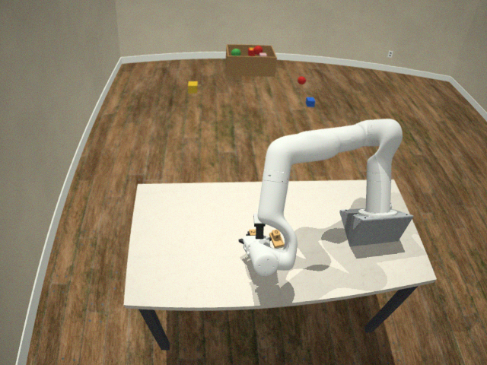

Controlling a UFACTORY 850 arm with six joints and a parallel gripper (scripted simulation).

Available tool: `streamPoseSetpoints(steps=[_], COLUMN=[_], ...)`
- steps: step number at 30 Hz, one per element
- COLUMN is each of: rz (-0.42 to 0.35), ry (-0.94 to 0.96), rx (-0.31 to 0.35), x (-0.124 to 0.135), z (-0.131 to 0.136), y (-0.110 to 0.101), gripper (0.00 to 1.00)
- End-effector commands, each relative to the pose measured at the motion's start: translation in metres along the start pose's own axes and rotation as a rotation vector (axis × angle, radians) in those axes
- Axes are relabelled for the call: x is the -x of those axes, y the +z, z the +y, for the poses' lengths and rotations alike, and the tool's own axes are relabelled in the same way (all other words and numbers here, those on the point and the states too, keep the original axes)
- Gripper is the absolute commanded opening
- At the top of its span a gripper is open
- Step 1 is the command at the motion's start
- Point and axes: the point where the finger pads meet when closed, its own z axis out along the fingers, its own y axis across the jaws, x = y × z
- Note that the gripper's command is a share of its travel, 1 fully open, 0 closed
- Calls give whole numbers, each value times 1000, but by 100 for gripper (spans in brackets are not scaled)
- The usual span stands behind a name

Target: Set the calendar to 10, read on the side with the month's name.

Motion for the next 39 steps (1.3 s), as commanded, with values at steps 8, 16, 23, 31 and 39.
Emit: streamPoseSetpoints(steps=[8,16,23,31,39], rz=[-1,-1,-1,-118,-263], ry=[3,3,3,1,3], rx=[-1,-1,-1,-1,-1], x=[-32,-36,-36,-37,-42], z=[-1,-1,-1,-2,-1], y=[-23,-25,-25,-23,-24], gripper=[27,27,27,27,27])
